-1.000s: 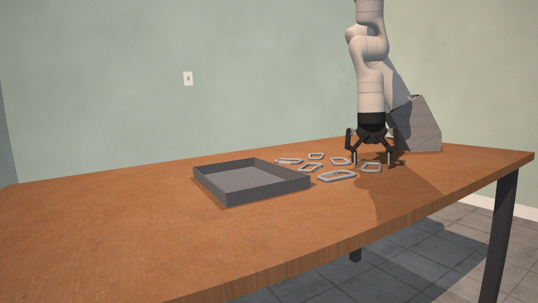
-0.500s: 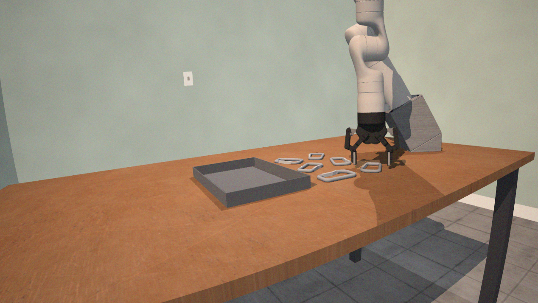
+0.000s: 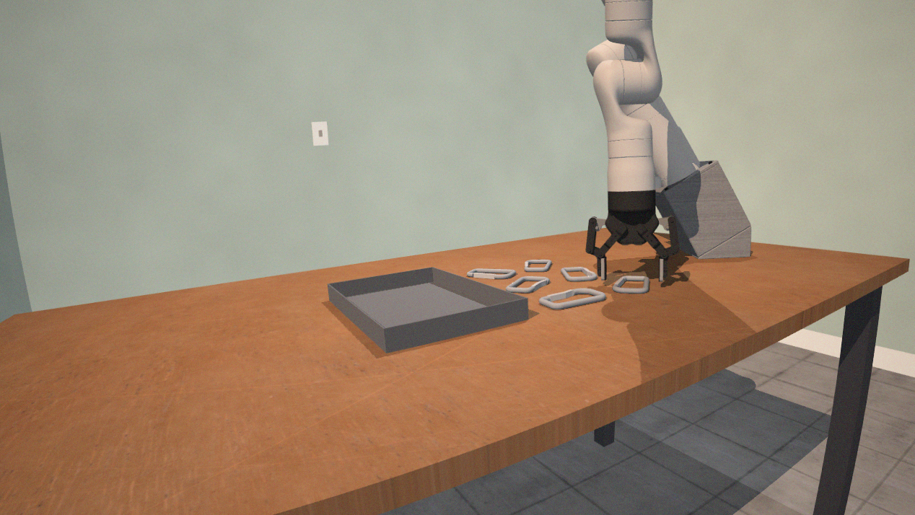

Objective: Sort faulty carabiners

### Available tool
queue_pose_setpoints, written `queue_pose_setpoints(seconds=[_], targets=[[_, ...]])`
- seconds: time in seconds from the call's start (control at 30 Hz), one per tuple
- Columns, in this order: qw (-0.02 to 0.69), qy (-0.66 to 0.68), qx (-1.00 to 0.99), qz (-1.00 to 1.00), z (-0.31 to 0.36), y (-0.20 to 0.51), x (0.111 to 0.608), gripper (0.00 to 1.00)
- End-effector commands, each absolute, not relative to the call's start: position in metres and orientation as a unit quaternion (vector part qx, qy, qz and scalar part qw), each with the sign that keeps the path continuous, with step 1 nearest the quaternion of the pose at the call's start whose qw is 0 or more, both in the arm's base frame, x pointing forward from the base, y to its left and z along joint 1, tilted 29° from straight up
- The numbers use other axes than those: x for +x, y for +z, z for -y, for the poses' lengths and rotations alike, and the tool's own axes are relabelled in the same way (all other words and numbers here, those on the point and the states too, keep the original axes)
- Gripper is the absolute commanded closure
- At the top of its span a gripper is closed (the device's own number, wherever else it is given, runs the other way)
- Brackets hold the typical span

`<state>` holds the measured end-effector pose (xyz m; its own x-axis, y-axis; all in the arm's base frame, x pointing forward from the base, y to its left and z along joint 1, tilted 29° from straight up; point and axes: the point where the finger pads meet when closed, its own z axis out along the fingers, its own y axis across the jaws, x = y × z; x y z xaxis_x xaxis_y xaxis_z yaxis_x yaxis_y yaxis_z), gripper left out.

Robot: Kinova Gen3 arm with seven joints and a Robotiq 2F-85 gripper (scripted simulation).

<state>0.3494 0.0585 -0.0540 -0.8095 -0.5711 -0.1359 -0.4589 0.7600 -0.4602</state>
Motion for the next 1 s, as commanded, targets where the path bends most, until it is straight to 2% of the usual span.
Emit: queue_pose_setpoints(seconds=[0.0, 0.67, 0.7, 0.97], targets=[[0.136, -0.207, -0.278, -0.928, -0.059, -0.054, 0.349, 0.0], [0.136, -0.207, -0.278, -0.928, -0.059, -0.054, 0.349, 0.0], [0.131, -0.209, -0.278, -0.928, -0.081, 0.008, 0.324, 0.0], [0.131, -0.209, -0.278, -0.928, -0.085, 0.019, 0.319, 0.0]])
